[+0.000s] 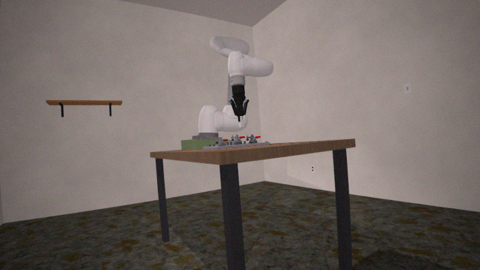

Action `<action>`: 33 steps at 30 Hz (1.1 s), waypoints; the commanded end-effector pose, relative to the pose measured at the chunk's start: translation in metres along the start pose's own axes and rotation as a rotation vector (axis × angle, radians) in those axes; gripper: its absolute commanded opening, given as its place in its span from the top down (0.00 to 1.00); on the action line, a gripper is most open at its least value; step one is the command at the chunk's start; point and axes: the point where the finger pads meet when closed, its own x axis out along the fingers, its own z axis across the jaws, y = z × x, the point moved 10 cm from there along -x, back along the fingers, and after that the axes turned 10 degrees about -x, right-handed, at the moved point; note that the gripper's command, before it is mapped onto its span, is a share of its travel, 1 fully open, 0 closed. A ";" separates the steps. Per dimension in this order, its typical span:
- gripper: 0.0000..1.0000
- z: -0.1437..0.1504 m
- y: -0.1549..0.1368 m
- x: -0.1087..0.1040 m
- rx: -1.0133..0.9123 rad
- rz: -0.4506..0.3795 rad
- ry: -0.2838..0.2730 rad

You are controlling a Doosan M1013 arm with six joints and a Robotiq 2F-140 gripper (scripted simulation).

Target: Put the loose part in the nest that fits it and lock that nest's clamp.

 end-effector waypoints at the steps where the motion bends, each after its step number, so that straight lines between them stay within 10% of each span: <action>1: 0.90 0.003 0.000 -0.013 0.006 0.002 -0.002; 33: 0.90 0.003 0.000 -0.017 0.006 0.002 -0.002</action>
